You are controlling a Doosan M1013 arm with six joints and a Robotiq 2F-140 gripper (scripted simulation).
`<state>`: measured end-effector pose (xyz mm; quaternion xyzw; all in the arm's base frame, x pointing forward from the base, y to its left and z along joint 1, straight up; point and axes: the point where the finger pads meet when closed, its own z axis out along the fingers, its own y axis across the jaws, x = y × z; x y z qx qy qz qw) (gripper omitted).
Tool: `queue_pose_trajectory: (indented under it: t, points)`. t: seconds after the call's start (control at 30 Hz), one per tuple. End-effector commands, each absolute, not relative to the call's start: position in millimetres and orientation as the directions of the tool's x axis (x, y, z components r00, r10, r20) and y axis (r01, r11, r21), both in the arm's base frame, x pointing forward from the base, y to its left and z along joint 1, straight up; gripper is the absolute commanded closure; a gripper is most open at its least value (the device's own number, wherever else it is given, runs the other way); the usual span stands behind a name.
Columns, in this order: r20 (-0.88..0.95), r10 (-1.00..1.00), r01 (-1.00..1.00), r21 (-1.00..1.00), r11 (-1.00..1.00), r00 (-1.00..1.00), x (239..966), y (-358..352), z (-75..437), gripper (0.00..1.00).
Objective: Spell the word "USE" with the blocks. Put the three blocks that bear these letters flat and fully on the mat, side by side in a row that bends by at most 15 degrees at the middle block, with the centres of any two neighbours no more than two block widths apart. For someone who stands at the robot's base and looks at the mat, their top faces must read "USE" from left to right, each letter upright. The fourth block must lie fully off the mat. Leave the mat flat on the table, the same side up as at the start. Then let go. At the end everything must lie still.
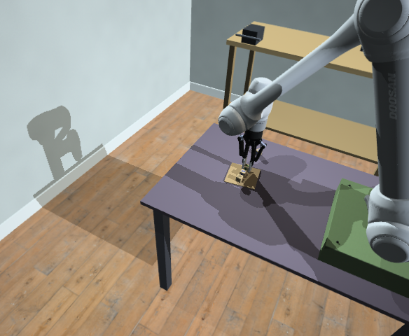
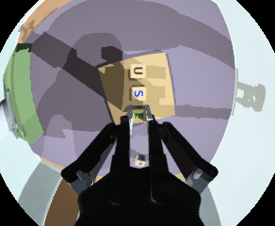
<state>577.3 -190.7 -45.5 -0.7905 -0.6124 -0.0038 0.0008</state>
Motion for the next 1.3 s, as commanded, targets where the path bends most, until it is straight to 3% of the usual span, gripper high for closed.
queue_pose_trajectory:
  t: [0.0, 1.27]
  points:
    - [0.007, 0.968, 0.968, 0.004, -0.25, 0.25, 577.4, -190.6, -45.4, 0.87]
    - [0.007, 0.968, 0.968, 0.004, -0.25, 0.25, 577.4, -190.6, -49.3, 0.87]
